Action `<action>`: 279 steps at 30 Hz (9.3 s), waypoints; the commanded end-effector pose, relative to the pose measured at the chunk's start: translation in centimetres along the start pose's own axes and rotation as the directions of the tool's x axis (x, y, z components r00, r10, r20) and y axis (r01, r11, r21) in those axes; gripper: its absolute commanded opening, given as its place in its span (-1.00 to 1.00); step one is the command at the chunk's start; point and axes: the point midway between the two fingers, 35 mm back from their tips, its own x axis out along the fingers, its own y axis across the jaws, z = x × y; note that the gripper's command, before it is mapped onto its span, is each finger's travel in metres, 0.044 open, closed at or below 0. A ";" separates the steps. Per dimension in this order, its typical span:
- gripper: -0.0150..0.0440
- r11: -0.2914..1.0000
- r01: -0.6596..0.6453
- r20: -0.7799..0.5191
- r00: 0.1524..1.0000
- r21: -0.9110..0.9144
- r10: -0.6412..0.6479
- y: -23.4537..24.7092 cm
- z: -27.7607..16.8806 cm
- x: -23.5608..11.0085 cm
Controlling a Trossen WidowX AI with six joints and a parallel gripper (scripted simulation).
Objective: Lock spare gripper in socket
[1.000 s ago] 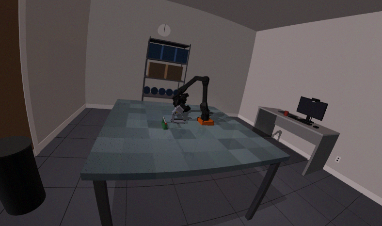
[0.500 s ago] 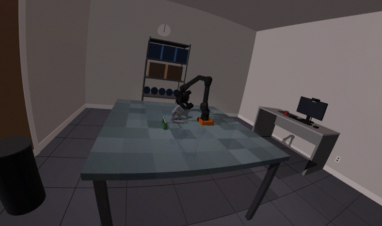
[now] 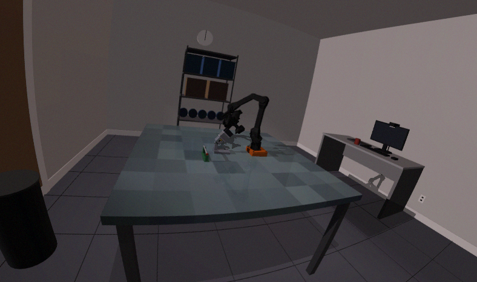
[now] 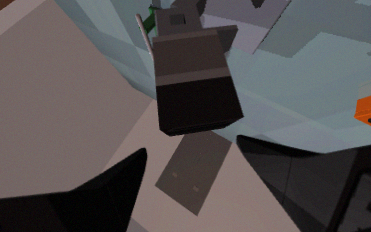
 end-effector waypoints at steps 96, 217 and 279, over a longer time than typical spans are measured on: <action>0.12 -0.811 -0.334 0.798 0.218 -0.480 -0.561 14.0 3.3 16.5; -0.49 -0.795 -0.354 0.790 0.200 -0.493 -0.579 9.6 7.6 19.2; -0.49 -0.790 -0.332 0.779 0.203 -0.515 -0.594 -0.3 4.2 18.2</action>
